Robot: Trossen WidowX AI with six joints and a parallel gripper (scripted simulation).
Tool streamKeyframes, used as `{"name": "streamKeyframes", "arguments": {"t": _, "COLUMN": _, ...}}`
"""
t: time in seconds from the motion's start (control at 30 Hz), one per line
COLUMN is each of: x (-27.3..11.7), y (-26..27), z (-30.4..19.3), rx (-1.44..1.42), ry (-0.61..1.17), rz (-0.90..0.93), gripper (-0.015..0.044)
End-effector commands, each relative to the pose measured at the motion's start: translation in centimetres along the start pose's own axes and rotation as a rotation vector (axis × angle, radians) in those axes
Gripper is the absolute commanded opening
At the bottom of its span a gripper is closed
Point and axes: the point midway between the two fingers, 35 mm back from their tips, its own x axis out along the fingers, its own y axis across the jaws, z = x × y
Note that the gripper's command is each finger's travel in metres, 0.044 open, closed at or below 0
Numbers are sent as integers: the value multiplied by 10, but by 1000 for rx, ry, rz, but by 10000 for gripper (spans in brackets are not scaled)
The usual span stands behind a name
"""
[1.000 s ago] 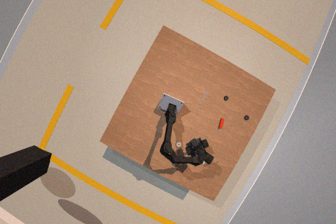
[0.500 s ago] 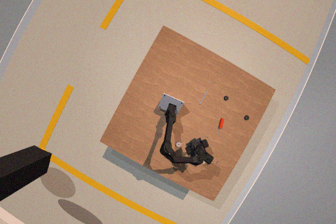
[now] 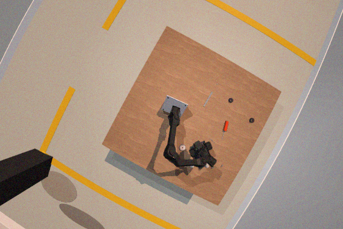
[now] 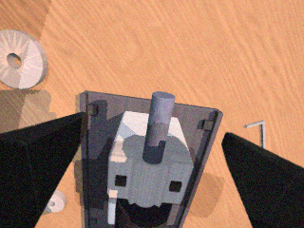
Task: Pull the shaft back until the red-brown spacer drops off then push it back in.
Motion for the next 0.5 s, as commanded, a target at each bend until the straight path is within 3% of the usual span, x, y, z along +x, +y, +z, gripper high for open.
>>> {"name": "streamKeyframes", "arguments": {"t": 0.0, "x": 8, "y": -1, "z": 2, "rx": -10, "ry": -6, "rz": -3, "gripper": 440}}
{"name": "streamKeyframes", "arguments": {"t": 0.47, "x": 18, "y": -1, "z": 3, "rx": -10, "ry": -5, "rz": -2, "gripper": 440}}
